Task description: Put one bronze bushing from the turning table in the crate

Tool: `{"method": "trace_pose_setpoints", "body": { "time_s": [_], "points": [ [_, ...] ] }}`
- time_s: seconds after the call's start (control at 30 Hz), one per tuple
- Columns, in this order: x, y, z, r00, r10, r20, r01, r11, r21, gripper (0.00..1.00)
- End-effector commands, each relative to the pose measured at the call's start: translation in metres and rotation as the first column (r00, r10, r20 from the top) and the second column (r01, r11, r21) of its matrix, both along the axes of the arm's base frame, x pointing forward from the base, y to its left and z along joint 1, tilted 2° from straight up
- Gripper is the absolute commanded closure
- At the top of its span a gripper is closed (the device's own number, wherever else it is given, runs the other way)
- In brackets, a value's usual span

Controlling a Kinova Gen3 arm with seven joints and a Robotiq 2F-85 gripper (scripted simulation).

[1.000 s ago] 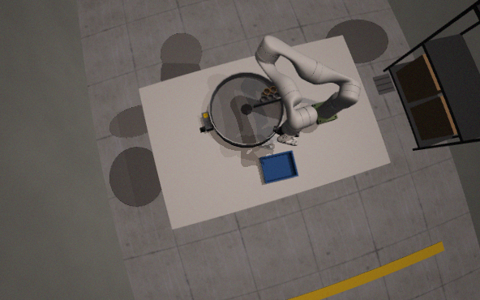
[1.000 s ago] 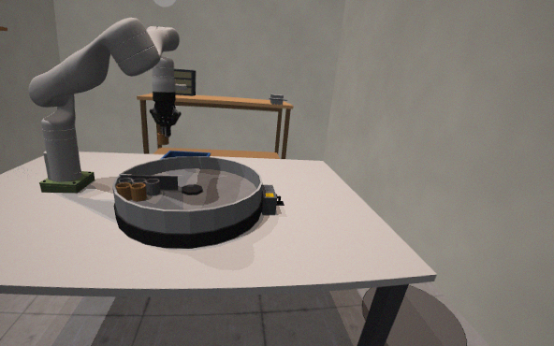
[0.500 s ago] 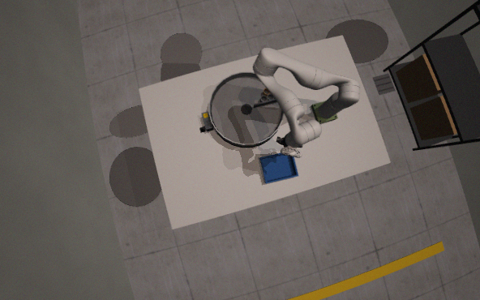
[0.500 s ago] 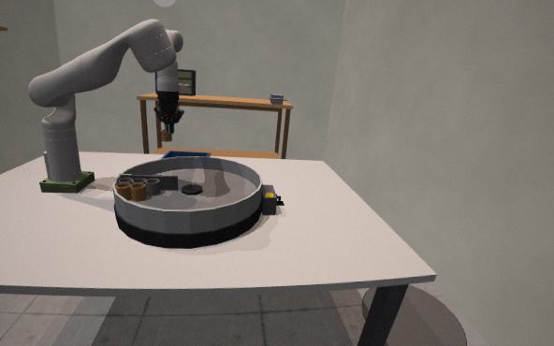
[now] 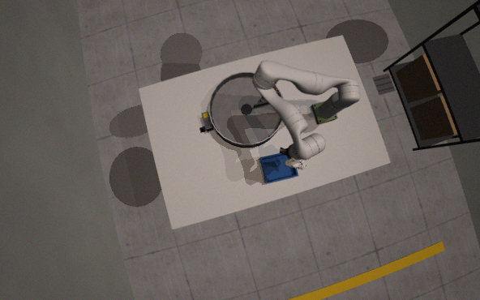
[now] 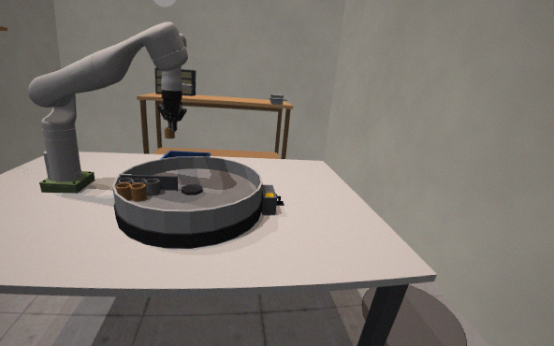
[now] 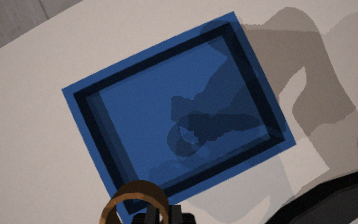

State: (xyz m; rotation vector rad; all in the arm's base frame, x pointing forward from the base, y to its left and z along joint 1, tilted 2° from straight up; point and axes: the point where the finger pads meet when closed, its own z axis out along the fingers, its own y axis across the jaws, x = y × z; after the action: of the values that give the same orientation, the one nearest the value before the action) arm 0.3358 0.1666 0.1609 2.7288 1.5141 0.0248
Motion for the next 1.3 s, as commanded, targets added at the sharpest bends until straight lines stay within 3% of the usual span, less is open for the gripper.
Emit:
{"method": "trace_pose_setpoints", "body": {
  "time_s": [0.0, 0.27, 0.67, 0.83, 1.27],
  "points": [
    [0.002, 0.005, 0.001, 1.0, -0.003, 0.009, 0.003, 1.0, 0.003, 1.0],
    [0.004, 0.022, 0.002, 1.0, -0.025, 0.007, 0.025, 1.0, 0.004, 1.0],
    [0.004, 0.022, 0.002, 1.0, -0.025, 0.007, 0.025, 1.0, 0.004, 1.0],
    [0.004, 0.021, -0.025, 1.0, -0.018, 0.002, 0.018, 1.0, 0.002, 1.0],
    [0.004, 0.019, -0.029, 1.0, -0.014, 0.001, 0.014, 1.0, -0.001, 1.0]
  ]
}}
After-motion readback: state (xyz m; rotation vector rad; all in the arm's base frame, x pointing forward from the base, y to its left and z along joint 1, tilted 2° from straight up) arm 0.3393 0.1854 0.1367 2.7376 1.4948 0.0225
